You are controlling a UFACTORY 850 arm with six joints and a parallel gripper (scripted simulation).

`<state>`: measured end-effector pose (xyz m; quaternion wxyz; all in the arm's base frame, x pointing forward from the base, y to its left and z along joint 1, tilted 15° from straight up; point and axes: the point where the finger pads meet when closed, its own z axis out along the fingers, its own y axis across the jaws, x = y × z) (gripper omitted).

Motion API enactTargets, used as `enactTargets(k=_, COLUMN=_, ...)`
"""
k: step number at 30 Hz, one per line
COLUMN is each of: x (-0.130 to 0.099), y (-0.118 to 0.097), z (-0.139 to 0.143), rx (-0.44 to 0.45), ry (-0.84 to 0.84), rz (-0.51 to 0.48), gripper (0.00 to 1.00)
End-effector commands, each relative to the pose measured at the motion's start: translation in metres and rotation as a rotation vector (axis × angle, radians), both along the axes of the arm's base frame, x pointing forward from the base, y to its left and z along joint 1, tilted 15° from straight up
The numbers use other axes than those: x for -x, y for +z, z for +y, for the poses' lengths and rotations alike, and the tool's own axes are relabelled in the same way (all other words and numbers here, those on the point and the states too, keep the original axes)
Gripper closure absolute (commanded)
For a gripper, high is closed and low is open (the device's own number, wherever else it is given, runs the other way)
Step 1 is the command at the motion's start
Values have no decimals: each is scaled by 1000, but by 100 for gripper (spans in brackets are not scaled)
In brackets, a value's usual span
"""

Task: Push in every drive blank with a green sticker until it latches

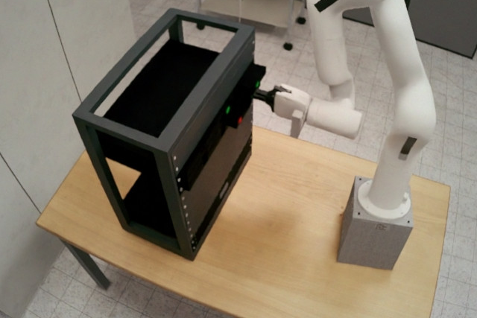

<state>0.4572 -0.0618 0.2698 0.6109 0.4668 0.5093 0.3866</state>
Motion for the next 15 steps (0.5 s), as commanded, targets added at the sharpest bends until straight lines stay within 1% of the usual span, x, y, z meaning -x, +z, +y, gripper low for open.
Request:
enactTargets(k=1, x=-4, y=1, z=-1, rx=0, ry=0, rz=-1, gripper=100)
enactTargets(k=5, x=-8, y=1, z=-1, rx=0, ry=0, rz=-1, gripper=100)
enactTargets(k=15, x=-8, y=1, z=-1, rx=0, ry=0, rz=-1, gripper=100)
